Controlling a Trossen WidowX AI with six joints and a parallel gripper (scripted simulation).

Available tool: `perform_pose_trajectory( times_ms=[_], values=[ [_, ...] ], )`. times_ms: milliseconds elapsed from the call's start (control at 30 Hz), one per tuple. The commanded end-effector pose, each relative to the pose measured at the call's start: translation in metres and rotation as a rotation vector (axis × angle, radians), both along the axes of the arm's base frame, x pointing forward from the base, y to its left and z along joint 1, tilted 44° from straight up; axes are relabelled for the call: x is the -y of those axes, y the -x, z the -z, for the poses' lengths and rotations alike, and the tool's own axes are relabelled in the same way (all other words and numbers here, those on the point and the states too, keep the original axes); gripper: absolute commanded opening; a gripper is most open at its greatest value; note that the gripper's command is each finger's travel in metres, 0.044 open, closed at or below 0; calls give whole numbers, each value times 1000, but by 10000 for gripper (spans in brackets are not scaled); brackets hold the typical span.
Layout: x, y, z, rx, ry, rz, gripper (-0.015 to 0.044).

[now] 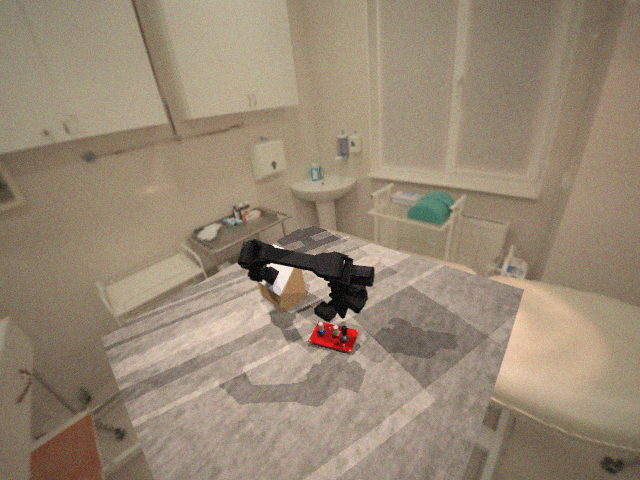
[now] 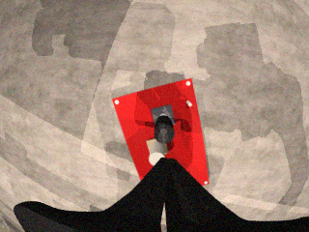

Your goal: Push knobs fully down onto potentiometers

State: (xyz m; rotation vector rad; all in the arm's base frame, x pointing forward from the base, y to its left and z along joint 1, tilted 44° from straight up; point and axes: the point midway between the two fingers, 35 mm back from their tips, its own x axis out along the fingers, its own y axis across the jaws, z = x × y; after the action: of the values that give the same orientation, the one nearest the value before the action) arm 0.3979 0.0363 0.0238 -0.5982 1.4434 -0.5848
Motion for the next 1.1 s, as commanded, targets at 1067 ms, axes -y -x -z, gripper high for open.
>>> perform_pose_trajectory(
  times_ms=[1067],
  values=[
    [28, -2, 30, 7, -1, 21, 0]
  ],
)
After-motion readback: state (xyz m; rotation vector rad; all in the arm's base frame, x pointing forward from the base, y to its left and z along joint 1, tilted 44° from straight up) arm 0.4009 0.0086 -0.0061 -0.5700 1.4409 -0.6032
